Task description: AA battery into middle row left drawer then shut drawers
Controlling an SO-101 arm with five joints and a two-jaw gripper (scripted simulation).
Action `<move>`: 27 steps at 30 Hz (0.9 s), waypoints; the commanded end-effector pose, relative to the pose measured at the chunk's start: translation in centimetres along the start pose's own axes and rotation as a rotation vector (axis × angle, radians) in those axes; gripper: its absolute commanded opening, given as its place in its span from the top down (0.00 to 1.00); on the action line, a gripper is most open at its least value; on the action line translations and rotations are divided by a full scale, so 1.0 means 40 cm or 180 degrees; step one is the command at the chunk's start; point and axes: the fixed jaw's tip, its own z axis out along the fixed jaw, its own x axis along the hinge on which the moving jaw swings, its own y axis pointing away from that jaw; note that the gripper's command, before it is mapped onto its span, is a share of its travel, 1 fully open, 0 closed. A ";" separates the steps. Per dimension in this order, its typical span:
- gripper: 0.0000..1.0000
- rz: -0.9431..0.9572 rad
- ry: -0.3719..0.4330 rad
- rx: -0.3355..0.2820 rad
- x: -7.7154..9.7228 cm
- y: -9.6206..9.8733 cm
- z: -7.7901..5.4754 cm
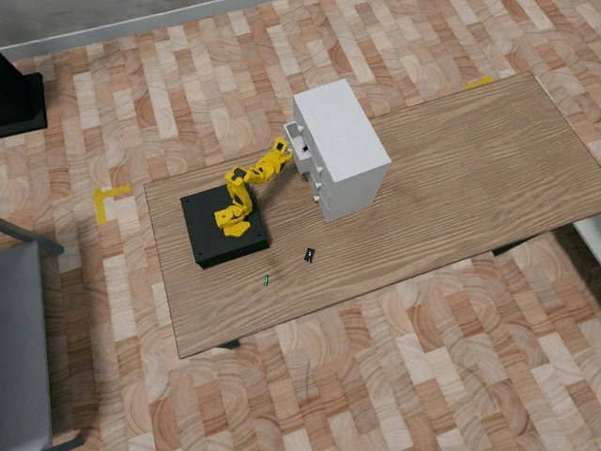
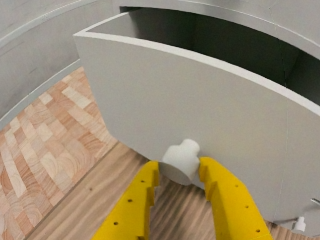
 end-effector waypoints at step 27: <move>1.00 0.0042 0.0030 0.0101 -0.014 -0.025 0.050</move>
